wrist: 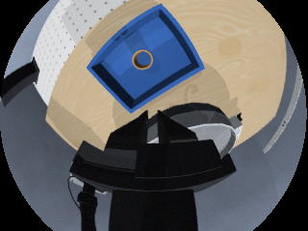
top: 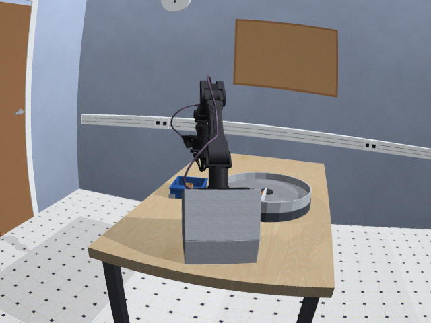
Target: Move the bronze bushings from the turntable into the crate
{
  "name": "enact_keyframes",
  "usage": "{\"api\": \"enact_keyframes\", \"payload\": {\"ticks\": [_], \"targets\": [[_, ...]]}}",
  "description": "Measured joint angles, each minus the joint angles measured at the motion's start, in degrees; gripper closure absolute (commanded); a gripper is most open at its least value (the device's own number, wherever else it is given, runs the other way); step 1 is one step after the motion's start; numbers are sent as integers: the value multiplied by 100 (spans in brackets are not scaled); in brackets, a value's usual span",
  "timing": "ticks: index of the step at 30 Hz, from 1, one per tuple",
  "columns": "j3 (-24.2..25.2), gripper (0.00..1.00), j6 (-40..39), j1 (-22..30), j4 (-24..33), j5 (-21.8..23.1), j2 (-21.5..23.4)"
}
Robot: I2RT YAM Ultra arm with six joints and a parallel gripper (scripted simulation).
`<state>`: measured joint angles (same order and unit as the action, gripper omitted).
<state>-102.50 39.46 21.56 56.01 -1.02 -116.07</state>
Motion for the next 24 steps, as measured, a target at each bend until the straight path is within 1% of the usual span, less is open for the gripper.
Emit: {"api": "enact_keyframes", "payload": {"ticks": [4,9,11,15,20,24], "targets": [[597,85,363,-238,-221,63,326],[1403,85,988,-664,-533,170,772],[1626,85,1207,-839,-570,190,898],[2103,85,1755,-1123,-874,317,1156],[2846,85,2699,-1801,-1156,507,1547],[3300,85,3545,-2439,-1353,660,1749]]}}
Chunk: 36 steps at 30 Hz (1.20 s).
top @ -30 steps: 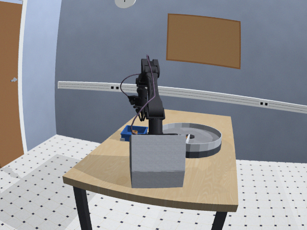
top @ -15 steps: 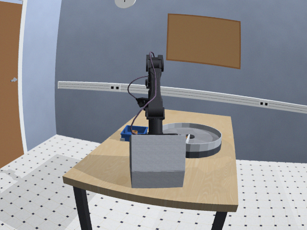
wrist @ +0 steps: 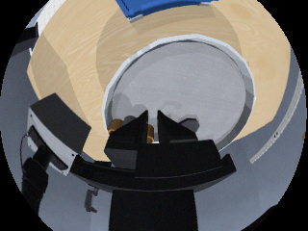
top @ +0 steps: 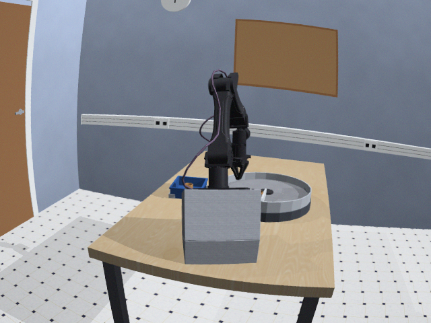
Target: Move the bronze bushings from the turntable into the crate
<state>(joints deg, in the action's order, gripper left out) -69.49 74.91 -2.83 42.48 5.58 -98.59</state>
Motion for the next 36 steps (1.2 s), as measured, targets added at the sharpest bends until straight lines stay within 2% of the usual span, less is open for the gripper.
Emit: {"api": "enact_keyframes", "payload": {"ticks": [3,12,18,27,36], "targets": [[238,85,601,-409,-116,118,87],[549,85,2000,-1185,-367,501,136],[590,85,2763,-1665,-426,682,136],[638,85,3333,-1875,-437,839,101],[636,85,3504,-1926,-437,879,57]]}}
